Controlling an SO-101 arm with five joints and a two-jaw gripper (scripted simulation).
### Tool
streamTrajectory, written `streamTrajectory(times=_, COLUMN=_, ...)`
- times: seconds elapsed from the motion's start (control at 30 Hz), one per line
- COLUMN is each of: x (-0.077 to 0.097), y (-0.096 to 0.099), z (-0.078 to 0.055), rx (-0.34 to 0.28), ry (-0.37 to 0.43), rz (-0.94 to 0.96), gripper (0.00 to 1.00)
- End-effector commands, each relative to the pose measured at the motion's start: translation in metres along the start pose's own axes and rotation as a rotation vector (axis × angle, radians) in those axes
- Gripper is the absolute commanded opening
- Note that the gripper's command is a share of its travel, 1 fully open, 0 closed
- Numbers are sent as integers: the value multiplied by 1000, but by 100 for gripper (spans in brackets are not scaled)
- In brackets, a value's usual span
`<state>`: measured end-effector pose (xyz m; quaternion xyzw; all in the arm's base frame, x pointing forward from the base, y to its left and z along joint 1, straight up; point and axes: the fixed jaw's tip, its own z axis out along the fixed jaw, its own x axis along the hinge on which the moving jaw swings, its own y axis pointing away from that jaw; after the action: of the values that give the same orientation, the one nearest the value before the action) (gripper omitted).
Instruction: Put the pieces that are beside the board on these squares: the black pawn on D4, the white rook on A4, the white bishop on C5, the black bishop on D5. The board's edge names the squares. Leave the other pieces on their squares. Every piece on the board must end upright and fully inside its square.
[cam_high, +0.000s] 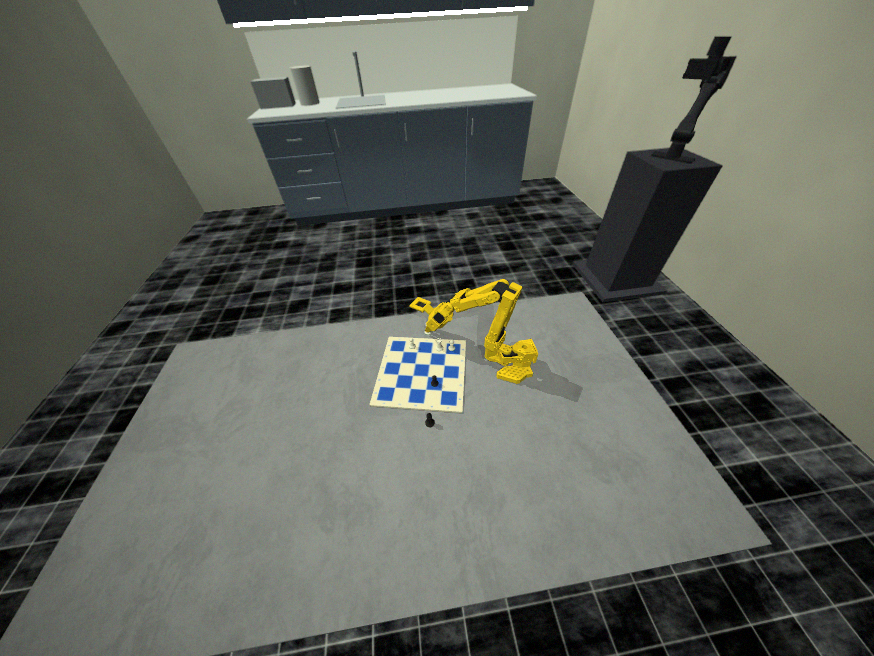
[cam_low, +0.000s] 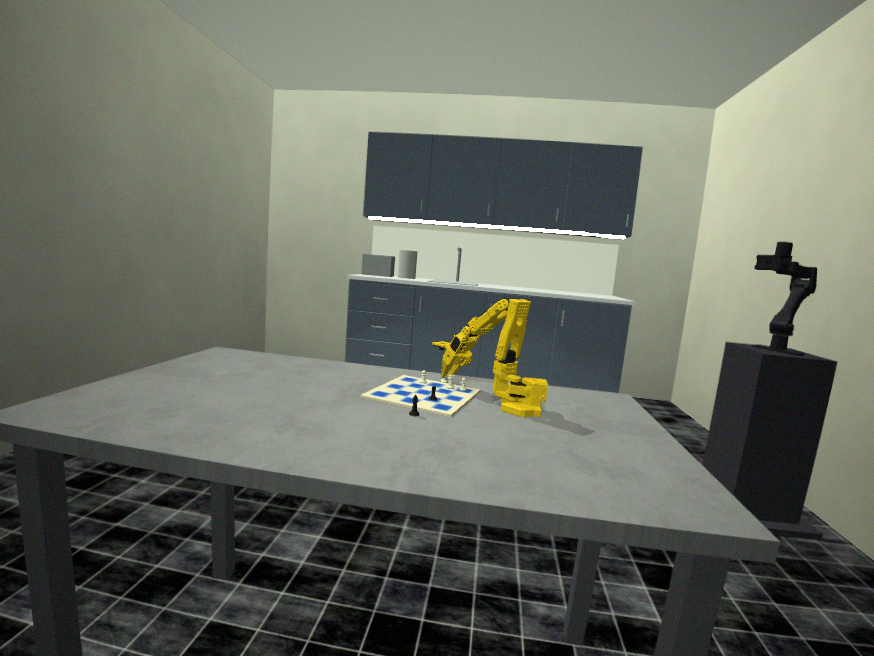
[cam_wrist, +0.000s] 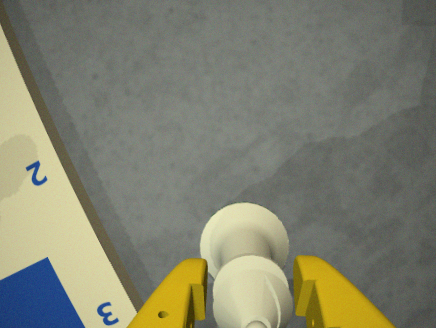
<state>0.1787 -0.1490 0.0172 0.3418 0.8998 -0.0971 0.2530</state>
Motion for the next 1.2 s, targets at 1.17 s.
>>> streamTrajectory(times=1.17, x=-6, y=-4, z=-3, rx=7, ry=1, rz=10, gripper=10)
